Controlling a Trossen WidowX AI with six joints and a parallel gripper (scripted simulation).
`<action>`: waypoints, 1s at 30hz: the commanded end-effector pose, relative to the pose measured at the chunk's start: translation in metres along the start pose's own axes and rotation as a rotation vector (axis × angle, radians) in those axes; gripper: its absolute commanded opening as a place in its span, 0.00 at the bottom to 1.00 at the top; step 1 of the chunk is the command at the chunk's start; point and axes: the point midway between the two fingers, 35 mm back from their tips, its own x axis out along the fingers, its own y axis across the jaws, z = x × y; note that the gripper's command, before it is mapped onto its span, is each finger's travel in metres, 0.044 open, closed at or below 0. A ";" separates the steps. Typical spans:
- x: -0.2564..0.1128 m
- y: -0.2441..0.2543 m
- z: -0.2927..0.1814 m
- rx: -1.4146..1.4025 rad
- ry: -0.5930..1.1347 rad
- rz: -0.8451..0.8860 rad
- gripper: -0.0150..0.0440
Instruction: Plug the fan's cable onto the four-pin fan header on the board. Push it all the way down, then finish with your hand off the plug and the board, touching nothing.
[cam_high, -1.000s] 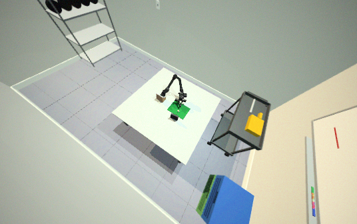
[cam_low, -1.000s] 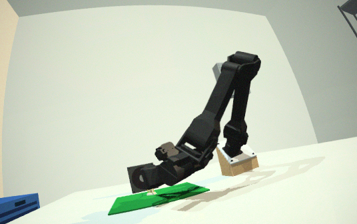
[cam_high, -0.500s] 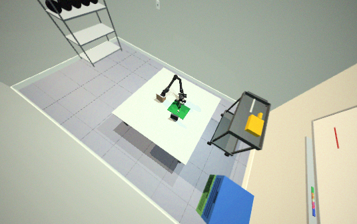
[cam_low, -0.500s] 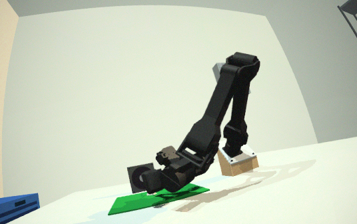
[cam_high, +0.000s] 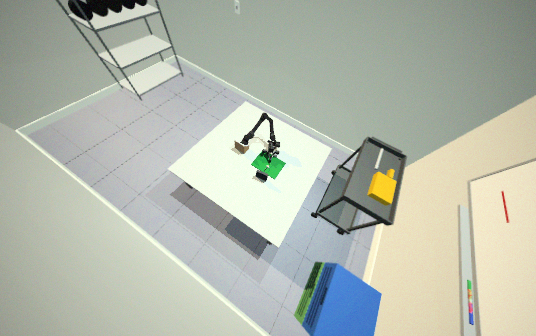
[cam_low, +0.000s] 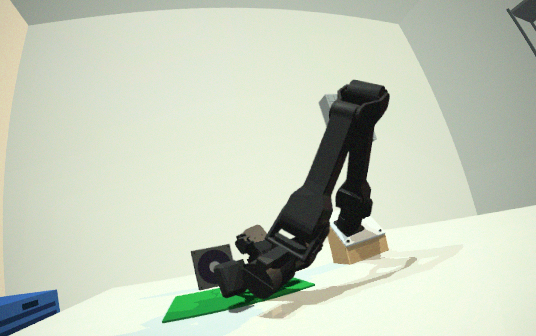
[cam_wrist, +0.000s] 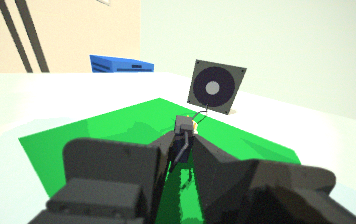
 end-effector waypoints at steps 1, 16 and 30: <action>0.001 0.000 -0.003 0.001 -0.006 0.000 0.25; 0.002 0.000 -0.010 0.000 0.000 -0.001 0.25; 0.002 0.000 -0.010 0.000 0.000 -0.001 0.25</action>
